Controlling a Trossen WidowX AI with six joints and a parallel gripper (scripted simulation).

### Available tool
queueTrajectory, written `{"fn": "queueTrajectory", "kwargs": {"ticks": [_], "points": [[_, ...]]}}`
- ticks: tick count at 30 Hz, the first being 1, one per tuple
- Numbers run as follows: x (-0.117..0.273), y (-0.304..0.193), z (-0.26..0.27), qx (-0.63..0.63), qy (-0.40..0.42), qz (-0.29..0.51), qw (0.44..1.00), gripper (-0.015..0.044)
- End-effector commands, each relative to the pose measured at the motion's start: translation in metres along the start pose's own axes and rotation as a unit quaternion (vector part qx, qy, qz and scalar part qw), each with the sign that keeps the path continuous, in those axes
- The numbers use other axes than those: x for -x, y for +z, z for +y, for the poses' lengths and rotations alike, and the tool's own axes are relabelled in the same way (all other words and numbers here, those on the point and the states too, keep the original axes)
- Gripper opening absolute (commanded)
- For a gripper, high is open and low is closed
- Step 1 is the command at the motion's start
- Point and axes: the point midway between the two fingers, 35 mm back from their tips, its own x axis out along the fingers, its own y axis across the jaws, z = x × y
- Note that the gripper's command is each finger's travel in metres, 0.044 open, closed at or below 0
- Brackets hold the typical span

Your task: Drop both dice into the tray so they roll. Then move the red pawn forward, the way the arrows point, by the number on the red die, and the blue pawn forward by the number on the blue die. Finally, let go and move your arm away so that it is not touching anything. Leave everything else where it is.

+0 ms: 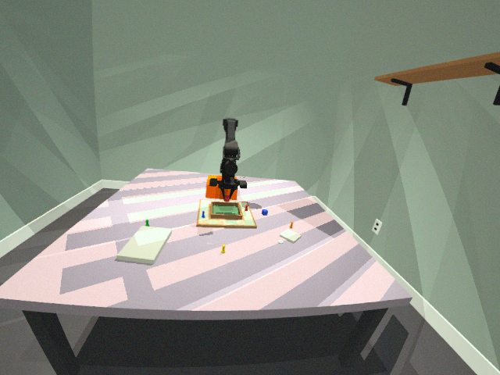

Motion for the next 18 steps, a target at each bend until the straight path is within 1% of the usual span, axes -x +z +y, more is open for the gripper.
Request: {"fn": "queueTrajectory", "kwargs": {"ticks": [1,9,18], "points": [[-0.004,0.001,0.000,-0.005,-0.001,-0.042,0.999,0.0000],[-0.013,0.008,-0.001,-0.004,-0.001,-0.177,0.984,0.0000],[-0.017,0.011,0.000,-0.003,-0.003,-0.324,0.946,0.0000]]}}
